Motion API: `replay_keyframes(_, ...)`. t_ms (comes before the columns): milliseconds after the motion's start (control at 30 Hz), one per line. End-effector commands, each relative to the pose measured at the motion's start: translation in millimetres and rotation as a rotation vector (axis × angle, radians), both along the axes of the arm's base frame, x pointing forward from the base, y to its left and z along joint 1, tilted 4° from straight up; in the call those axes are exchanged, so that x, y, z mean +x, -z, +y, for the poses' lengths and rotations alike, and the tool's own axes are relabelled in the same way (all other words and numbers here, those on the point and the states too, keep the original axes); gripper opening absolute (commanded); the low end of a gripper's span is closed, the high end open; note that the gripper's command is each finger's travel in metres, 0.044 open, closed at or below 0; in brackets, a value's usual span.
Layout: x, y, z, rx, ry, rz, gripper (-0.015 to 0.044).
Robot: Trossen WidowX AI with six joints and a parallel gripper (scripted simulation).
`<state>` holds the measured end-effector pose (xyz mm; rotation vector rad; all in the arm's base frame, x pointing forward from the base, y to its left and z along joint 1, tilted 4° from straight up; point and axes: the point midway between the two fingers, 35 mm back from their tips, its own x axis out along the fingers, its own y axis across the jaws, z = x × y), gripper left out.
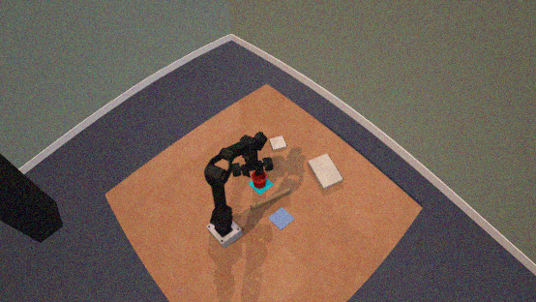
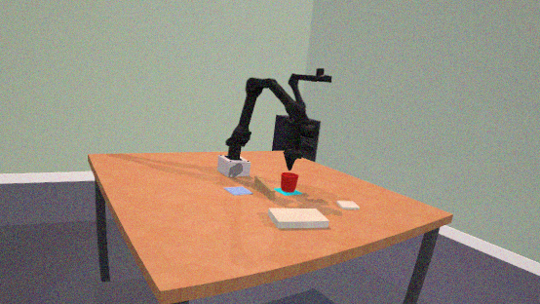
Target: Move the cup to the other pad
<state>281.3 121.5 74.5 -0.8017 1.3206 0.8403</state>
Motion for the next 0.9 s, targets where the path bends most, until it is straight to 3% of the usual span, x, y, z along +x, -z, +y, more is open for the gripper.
replay_keyframes(0, 0, -7, 0, -0.002, 0.005, -0.008, 0.0128)
replay_keyframes(33, -1, -7, 0, -0.002, 0.005, -0.008, 0.0128)
replay_keyframes(433, -1, -9, 0, 0.0, 0.001, -0.002, 0.044)
replay_keyframes(867, -5, -59, -3, -0.002, 0.004, -0.007, 0.044)
